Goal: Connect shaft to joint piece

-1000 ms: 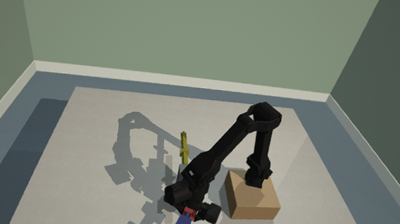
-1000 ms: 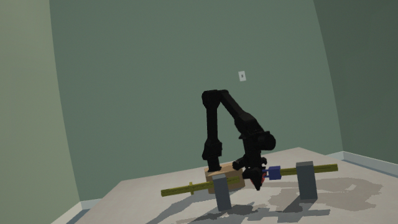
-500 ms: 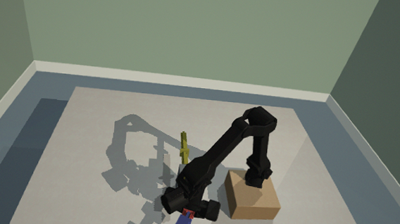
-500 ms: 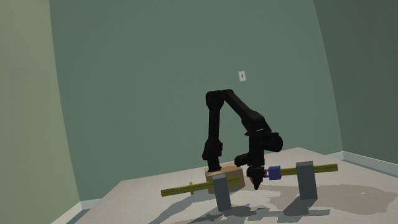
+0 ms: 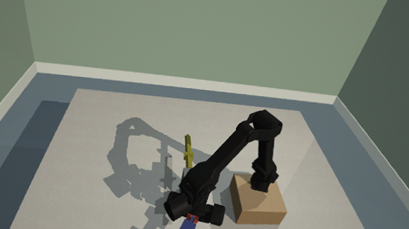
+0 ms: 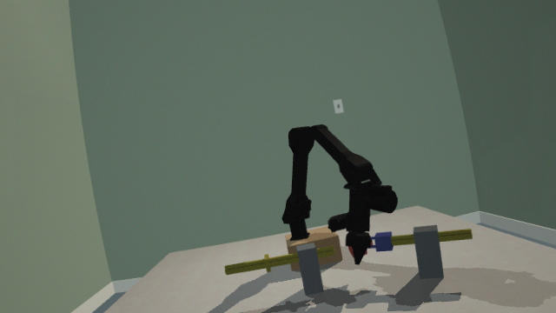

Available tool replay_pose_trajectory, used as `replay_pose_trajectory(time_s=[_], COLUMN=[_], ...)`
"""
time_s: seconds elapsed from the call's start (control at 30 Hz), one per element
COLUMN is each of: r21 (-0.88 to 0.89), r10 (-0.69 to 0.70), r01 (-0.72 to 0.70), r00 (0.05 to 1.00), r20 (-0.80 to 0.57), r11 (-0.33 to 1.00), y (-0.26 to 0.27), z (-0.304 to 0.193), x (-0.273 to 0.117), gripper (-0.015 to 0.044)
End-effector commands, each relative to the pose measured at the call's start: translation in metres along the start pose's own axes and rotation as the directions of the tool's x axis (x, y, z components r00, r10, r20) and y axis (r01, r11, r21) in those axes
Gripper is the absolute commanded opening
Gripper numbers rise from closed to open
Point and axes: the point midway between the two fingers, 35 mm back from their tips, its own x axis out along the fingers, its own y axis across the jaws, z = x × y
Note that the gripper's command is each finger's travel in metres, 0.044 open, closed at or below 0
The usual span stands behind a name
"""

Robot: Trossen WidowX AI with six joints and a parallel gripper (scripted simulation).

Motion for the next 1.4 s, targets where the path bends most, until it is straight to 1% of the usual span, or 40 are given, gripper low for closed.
replay_pose_trajectory(time_s=[0.0, 0.7, 0.87, 0.9, 0.97, 1.33, 1.37], r21=[-0.009, -0.002, -0.002, -0.002, -0.002, -0.002, -0.002], r10=[0.002, 0.001, 0.001, 0.001, 0.001, 0.001, 0.001], r01=[-0.002, -0.001, -0.001, -0.001, -0.001, -0.001, -0.001], r00=[1.0, 1.0, 1.0, 1.0, 1.0, 1.0, 1.0], r20=[0.009, 0.005, 0.005, 0.005, 0.005, 0.005, 0.005], r11=[1.0, 1.0, 1.0, 1.0, 1.0, 1.0, 1.0], y=[0.0003, 0.0001, 0.0001, 0.0001, 0.0001, 0.0001, 0.0001], z=[0.0002, 0.0001, 0.0001, 0.0001, 0.0001, 0.0001, 0.0001], x=[-0.0003, -0.0002, -0.0002, -0.0002, -0.0002, -0.0002, -0.0002], gripper=[0.0, 0.0, 0.0131, 0.0147, 0.0147, 0.0436, 0.044])
